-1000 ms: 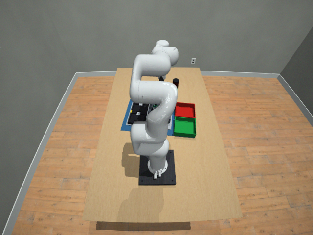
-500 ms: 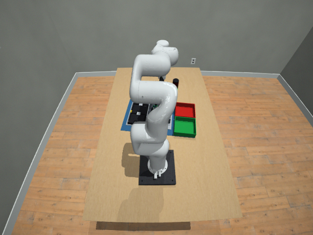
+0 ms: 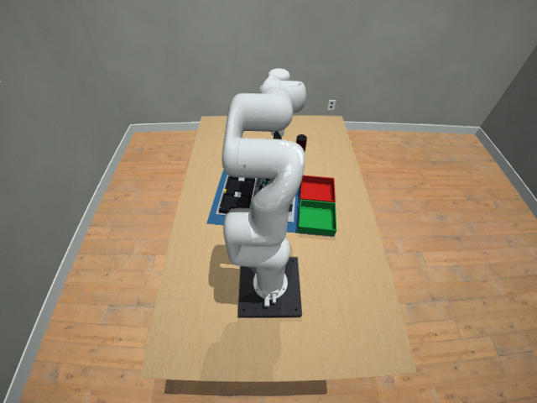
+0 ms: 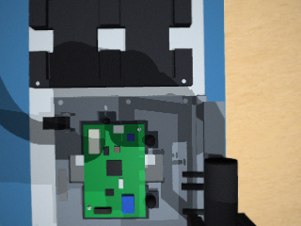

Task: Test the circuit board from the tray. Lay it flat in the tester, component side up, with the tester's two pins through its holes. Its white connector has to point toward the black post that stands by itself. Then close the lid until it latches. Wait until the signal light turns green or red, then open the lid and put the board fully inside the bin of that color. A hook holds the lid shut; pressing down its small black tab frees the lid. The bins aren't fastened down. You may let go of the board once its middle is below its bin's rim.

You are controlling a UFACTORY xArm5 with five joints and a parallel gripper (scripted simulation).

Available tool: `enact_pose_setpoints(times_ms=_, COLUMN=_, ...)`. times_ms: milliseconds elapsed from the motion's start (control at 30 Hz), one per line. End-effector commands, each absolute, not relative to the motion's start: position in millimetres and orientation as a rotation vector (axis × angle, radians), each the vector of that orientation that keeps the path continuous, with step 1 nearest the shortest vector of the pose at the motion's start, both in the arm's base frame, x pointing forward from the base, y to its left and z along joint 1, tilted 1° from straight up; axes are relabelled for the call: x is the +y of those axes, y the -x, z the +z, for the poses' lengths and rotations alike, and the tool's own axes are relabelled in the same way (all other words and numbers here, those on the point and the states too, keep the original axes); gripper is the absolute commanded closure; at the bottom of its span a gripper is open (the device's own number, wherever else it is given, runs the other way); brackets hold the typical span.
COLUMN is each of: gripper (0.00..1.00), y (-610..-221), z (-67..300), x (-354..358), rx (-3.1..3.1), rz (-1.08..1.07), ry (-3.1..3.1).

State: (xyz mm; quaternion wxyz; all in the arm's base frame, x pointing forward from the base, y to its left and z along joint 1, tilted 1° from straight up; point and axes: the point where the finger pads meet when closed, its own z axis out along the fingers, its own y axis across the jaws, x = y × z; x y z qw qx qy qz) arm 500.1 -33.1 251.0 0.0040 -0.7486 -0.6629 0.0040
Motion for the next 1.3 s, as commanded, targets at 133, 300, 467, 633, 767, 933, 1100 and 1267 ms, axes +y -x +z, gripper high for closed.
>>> enact_pose_setpoints(times_ms=133, gripper=1.00, y=-500.9, z=252.8, x=-33.2, rx=-2.079, rz=0.008, ry=2.348)
enact_pose_setpoints(times_ms=300, gripper=1.00, y=-500.9, z=252.8, x=-33.2, rx=-2.079, rz=0.008, ry=2.348)
enact_pose_setpoints(times_ms=467, gripper=1.00, y=-503.0, z=253.1, x=-33.5, rx=-2.079, rz=0.008, ry=2.348)
enact_pose_setpoints(times_ms=633, gripper=1.00, y=-513.2, z=254.3, x=-34.7, rx=-2.079, rz=0.008, ry=2.348)
enact_pose_setpoints(times_ms=767, gripper=1.00, y=-519.4, z=254.7, x=-35.5, rx=-2.079, rz=0.008, ry=2.348)
enact_pose_setpoints(times_ms=933, gripper=1.00, y=-536.3, z=254.8, x=-37.5, rx=-2.079, rz=0.008, ry=2.348)
enact_pose_setpoints(times_ms=1100, gripper=1.00, y=-549.4, z=253.9, x=-39.1, rx=-2.079, rz=0.008, ry=2.348)
enact_pose_setpoints(times_ms=1267, gripper=1.00, y=-553.8, z=253.3, x=-39.7, rx=-2.079, rz=0.008, ry=2.348)
